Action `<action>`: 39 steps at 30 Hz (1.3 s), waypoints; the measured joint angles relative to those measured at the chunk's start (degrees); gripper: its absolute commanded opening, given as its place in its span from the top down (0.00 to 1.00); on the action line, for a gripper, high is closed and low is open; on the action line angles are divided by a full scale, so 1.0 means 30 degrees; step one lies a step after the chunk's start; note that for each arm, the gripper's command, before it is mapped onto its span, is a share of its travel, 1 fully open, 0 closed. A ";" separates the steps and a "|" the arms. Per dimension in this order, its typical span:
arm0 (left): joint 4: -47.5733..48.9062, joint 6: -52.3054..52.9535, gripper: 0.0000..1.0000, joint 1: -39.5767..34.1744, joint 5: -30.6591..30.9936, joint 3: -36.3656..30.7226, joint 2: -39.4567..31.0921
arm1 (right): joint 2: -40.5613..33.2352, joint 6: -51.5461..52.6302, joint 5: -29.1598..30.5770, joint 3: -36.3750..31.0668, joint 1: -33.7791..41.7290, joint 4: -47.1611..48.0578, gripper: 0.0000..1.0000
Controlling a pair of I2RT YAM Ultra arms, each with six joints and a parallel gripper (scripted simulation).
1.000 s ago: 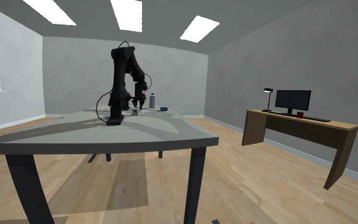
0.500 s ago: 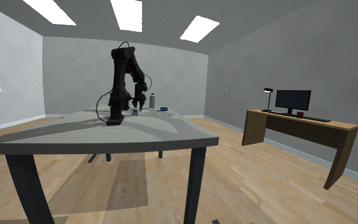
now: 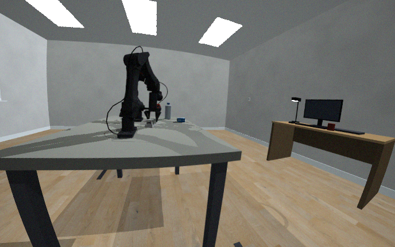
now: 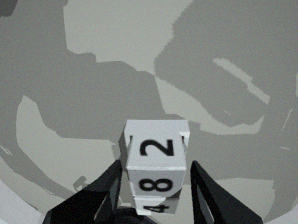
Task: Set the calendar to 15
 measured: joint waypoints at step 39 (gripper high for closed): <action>0.0000 0.0000 0.00 0.0000 0.0000 0.0000 0.0000 | -0.2470 0.0240 0.0131 0.3526 0.0029 -0.4954 0.00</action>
